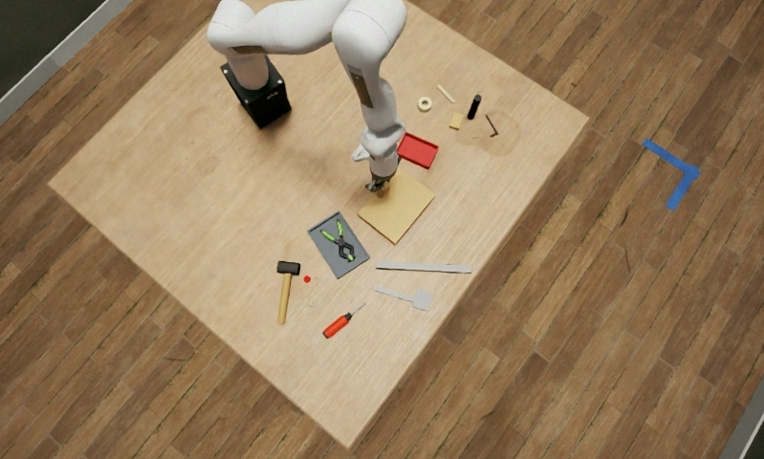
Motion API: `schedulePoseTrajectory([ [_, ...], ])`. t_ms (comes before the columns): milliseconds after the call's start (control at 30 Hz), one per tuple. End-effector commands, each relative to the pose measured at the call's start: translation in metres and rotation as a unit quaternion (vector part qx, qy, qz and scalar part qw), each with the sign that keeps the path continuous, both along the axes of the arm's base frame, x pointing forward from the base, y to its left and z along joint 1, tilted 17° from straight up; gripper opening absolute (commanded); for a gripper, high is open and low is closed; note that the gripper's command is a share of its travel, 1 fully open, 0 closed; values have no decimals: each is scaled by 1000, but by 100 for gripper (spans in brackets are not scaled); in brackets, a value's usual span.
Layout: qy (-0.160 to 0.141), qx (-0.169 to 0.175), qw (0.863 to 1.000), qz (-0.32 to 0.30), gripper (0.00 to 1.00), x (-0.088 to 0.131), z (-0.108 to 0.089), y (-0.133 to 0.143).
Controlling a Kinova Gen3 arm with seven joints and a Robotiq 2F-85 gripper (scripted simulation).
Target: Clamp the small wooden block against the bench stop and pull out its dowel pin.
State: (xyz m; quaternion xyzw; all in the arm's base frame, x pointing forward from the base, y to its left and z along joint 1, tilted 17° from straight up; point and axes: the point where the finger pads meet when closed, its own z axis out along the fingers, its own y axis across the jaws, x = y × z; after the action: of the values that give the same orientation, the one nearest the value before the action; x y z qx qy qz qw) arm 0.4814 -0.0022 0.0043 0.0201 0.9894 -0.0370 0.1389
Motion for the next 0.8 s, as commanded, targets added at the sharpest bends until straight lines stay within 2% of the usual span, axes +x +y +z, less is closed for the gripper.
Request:
schedulePoseTrajectory([
  [0, 1, -1, 1000, 3, 34, -2, 6, 1],
  [767, -1, -1, 1000, 2, 34, -2, 11, 0],
])
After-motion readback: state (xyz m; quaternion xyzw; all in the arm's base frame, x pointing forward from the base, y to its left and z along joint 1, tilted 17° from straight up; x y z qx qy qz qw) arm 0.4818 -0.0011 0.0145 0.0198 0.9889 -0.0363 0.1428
